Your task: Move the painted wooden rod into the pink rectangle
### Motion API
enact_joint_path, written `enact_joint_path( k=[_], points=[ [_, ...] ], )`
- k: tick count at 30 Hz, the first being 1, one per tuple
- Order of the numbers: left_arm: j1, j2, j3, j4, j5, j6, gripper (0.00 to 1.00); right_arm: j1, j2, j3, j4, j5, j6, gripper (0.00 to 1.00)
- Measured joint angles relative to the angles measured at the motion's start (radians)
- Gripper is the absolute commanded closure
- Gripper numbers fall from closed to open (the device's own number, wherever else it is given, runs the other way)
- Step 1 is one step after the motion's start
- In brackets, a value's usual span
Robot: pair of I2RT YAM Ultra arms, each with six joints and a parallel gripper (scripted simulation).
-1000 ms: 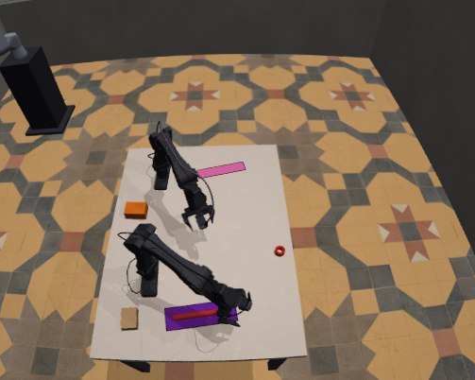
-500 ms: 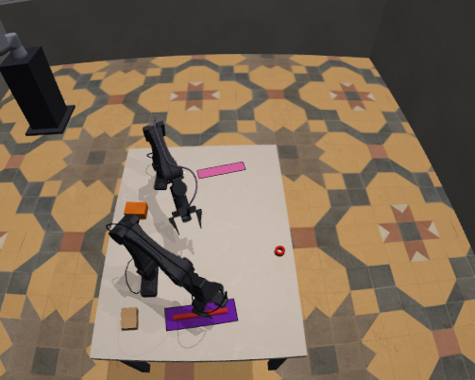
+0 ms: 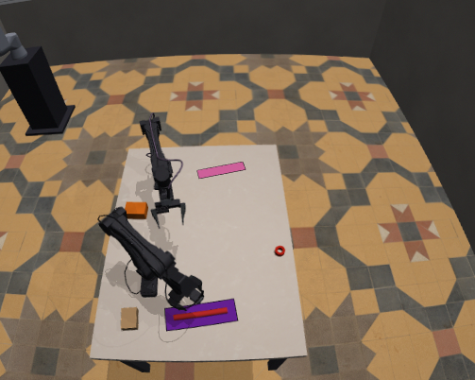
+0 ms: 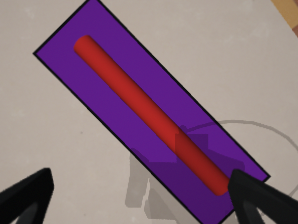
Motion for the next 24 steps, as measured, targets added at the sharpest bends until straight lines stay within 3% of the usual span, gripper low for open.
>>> enact_joint_path(
  k=[9, 13, 15, 16, 24],
  points=[
    [-0.005, 0.000, -0.017, 0.048, 0.000, -0.004, 0.00, -0.016, -0.029, -0.008, -0.016, -0.002, 0.000, 0.00],
    [-0.005, 0.000, -0.017, 0.053, 0.000, -0.004, 0.00, -0.016, -0.029, -0.008, -0.017, -0.006, -0.014, 0.45],
    [-0.005, 0.000, -0.017, 0.054, 0.000, -0.004, 0.00, -0.019, -0.029, -0.008, -0.017, -0.013, -0.038, 0.45],
    [-0.005, 0.000, -0.017, 0.055, 0.000, -0.004, 0.00, -0.020, -0.029, -0.008, -0.017, -0.015, -0.047, 0.52],
    [-0.005, 0.000, -0.017, 0.056, 0.000, -0.004, 0.00, -0.122, -0.005, -0.047, 0.018, -0.085, -0.301, 0.52]
  ],
)
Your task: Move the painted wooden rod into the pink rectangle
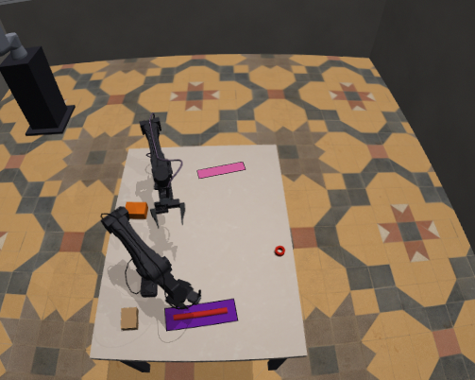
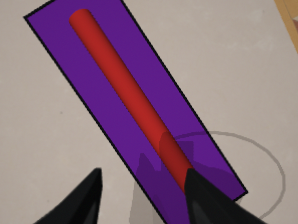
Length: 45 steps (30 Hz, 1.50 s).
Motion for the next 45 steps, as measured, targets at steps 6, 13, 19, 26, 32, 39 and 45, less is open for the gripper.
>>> enact_joint_path(
  k=[6, 13, 19, 26, 32, 39, 45],
  points=[
    [0.000, 0.000, 0.000, 0.000, 0.000, 0.000, 0.00, -0.151, 0.093, -0.048, 0.040, -0.079, -0.309, 0.52],
    [0.000, 0.000, 0.000, 0.000, 0.000, 0.000, 0.00, -0.254, 0.154, -0.061, 0.077, -0.172, -0.600, 0.52],
    [0.000, 0.000, 0.000, 0.000, 0.000, 0.000, 0.00, -0.390, 0.232, -0.102, 0.103, -0.257, -0.865, 0.52],
    [0.000, 0.000, 0.000, 0.000, 0.000, 0.000, 0.00, -0.476, 0.303, -0.108, 0.111, -0.320, -1.064, 0.52],
    [0.000, 0.000, 0.000, 0.000, 0.000, 0.000, 0.00, -0.489, 0.319, -0.107, 0.111, -0.336, -1.111, 0.52],
    [0.000, 0.000, 0.000, 0.000, 0.000, 0.000, 0.00, -0.484, 0.319, -0.118, 0.127, -0.340, -1.117, 0.52],
    [0.000, 0.000, 0.000, 0.000, 0.000, 0.000, 0.00, -0.462, 0.331, -0.134, 0.155, -0.340, -1.101, 0.52]
  ],
)
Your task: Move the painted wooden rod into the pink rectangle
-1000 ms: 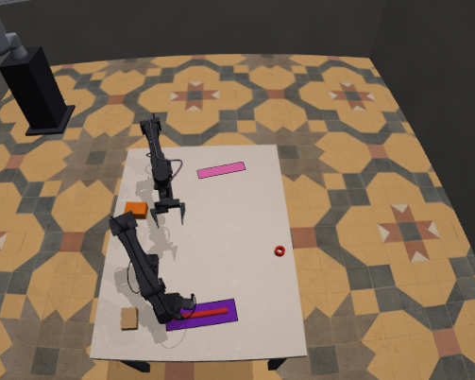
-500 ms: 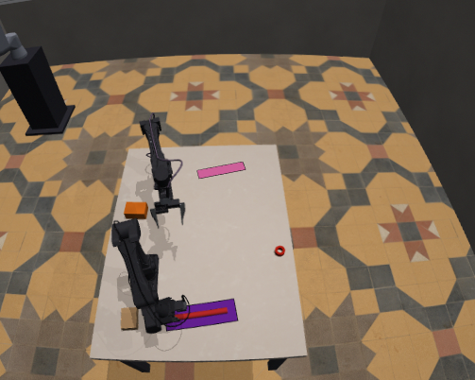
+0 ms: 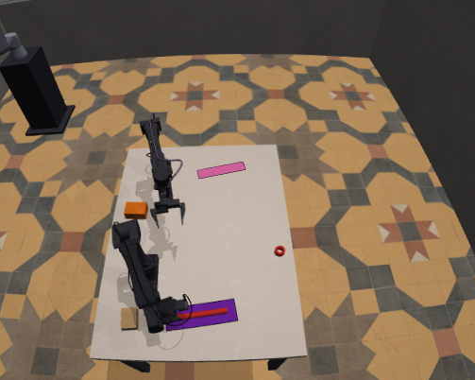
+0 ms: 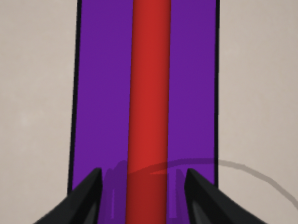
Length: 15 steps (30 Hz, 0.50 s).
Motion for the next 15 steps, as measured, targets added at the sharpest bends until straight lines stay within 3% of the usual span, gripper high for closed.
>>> enact_joint_path(
  k=[15],
  points=[
    [0.000, 0.000, 0.000, 0.000, 0.000, 0.000, 0.00, 0.050, 0.057, -0.042, 0.115, 0.000, 0.054, 0.52]
  ],
)
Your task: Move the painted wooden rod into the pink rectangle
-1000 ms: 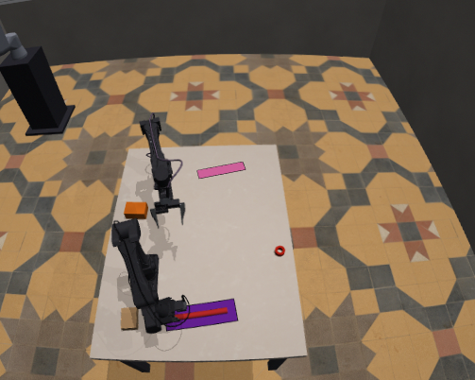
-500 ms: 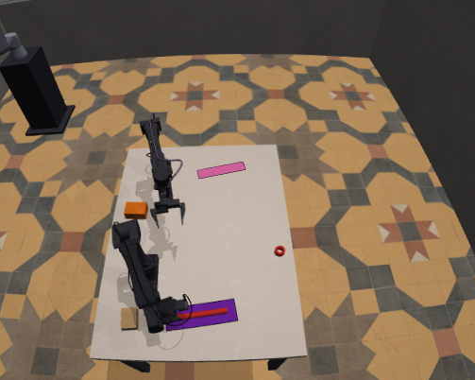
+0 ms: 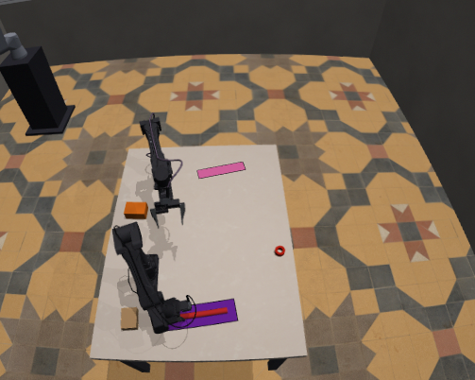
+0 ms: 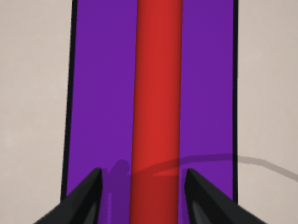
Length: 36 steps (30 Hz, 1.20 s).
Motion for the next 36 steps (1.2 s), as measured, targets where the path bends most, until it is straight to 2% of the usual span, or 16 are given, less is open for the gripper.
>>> enact_joint_path(
  k=[5, 6, 8, 9, 11, 12, 16, 17, 19, 25, 26, 27, 29, 31, 36],
  points=[
    [0.000, 0.000, 0.000, 0.000, 0.000, 0.000, 0.00, 0.010, 0.012, -0.001, 0.030, 0.000, 0.014, 0.52],
    [0.000, 0.000, 0.000, 0.000, 0.000, 0.000, 0.00, 0.010, 0.013, -0.001, 0.034, 0.000, 0.015, 0.61],
    [0.000, 0.000, 0.000, 0.000, 0.000, 0.000, 0.00, 0.011, 0.014, -0.001, 0.040, 0.000, 0.018, 0.61],
    [0.000, 0.000, 0.000, 0.000, 0.000, 0.000, 0.00, 0.011, 0.014, -0.001, 0.042, 0.000, 0.019, 0.65],
    [0.000, 0.000, 0.000, 0.000, 0.000, 0.000, 0.00, 0.011, 0.014, -0.001, 0.046, 0.000, 0.020, 0.65],
    [0.000, 0.000, 0.000, 0.000, 0.000, 0.000, 0.00, 0.011, 0.014, -0.001, 0.047, 0.000, 0.020, 0.69],
    [0.000, 0.000, 0.000, 0.000, 0.000, 0.000, 0.00, 0.011, 0.014, -0.001, 0.047, 0.000, 0.021, 0.69],
    [0.000, 0.000, 0.000, 0.000, 0.000, 0.000, 0.00, 0.011, 0.014, -0.001, 0.047, 0.000, 0.021, 0.73],
    [0.000, 0.000, 0.000, 0.000, 0.000, 0.000, 0.00, 0.011, 0.014, -0.001, 0.047, 0.000, 0.021, 0.73],
    [0.000, 0.000, 0.000, 0.000, 0.000, 0.000, 0.00, 0.011, 0.014, -0.002, 0.048, 0.000, 0.019, 0.82],
    [0.000, 0.000, 0.000, 0.000, 0.000, 0.000, 0.00, 0.011, 0.014, -0.002, 0.048, 0.000, 0.019, 0.93],
    [0.000, 0.000, 0.000, 0.000, 0.000, 0.000, 0.00, 0.011, 0.014, -0.002, 0.048, 0.000, 0.019, 1.00],
    [0.000, 0.000, 0.000, 0.000, 0.000, 0.000, 0.00, 0.011, 0.014, -0.002, 0.048, 0.000, 0.019, 1.00],
    [0.000, 0.000, 0.000, 0.000, 0.000, 0.000, 0.00, 0.011, 0.014, -0.002, 0.048, 0.000, 0.019, 0.81],
    [0.000, 0.000, 0.000, 0.000, 0.000, 0.000, 0.00, 0.011, 0.013, -0.002, 0.042, 0.000, 0.019, 0.81]
  ],
)
